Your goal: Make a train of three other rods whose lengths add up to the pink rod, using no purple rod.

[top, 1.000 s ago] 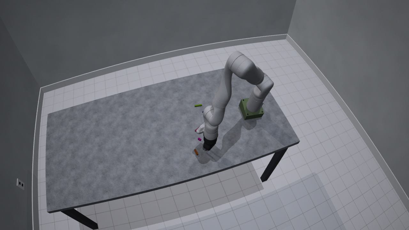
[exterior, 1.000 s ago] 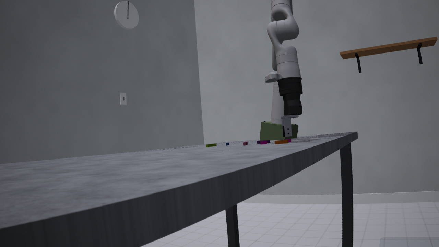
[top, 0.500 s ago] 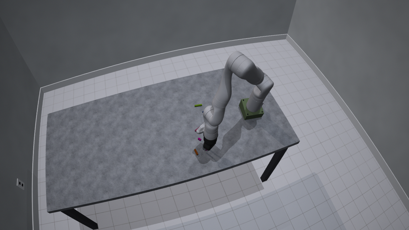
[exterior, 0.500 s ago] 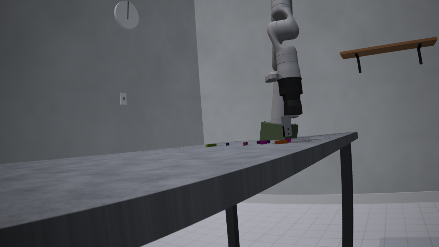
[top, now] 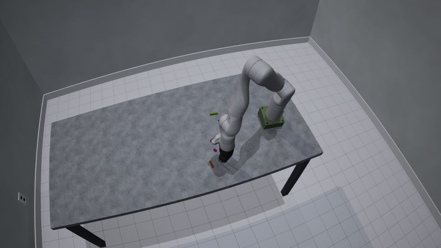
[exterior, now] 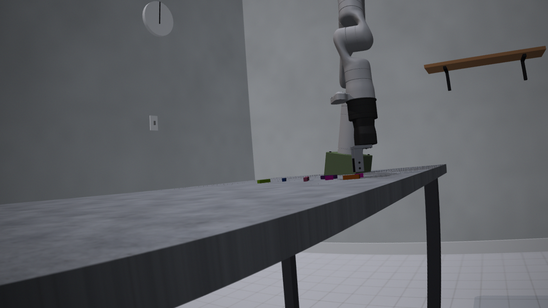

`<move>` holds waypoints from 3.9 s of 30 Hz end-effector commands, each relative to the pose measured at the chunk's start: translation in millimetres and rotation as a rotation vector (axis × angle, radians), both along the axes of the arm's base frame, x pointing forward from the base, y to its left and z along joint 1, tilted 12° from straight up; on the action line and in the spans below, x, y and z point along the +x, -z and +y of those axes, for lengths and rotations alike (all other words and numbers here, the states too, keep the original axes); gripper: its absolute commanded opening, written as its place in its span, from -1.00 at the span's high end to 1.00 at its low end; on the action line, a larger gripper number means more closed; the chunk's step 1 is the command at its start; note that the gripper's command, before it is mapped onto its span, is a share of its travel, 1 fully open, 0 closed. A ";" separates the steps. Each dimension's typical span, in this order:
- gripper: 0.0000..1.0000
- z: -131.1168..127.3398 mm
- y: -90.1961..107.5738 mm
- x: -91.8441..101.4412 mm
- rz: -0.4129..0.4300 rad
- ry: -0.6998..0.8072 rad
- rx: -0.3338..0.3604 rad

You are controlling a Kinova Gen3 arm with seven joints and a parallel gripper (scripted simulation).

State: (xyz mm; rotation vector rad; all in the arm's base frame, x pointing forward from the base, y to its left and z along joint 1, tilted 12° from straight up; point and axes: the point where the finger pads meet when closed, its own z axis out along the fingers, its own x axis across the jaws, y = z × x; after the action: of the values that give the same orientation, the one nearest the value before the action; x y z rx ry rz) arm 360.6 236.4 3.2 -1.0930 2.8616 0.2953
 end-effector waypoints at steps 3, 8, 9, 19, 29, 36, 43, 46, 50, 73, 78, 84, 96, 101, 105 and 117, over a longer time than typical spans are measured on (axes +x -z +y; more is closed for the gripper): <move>-0.07 2.4 4.9 2.1 -0.004 0.008 0.005; -0.07 3.4 9.8 2.0 -0.004 0.008 0.004; -0.07 3.6 10.6 2.0 -0.004 0.008 0.004; -0.07 4.1 12.7 1.7 -0.003 0.007 0.004; -0.07 4.1 12.4 1.6 -0.003 0.007 0.004; -0.07 4.1 12.4 1.6 -0.003 0.007 0.004; -0.07 4.1 12.4 1.6 -0.003 0.007 0.004; -0.07 4.1 12.4 1.6 -0.003 0.007 0.004; -0.07 4.1 12.4 1.6 -0.003 0.007 0.004; 0.52 4.1 12.4 1.6 -0.003 0.007 0.004; 0.52 4.1 12.4 1.6 -0.003 0.007 0.004; 0.52 4.1 12.4 1.6 -0.003 0.007 0.004; 0.52 0.9 -2.8 -0.3 0.003 0.005 0.003; 0.52 -1.5 -18.6 1.0 0.001 0.005 0.005; 0.52 -6.4 -43.4 1.2 0.001 0.005 0.006; 0.52 -16.9 -85.3 1.9 0.001 0.015 0.002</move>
State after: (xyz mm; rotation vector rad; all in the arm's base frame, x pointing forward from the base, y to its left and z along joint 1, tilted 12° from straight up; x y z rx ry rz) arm 359.4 220.9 79.5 -1.0884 2.8711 0.3024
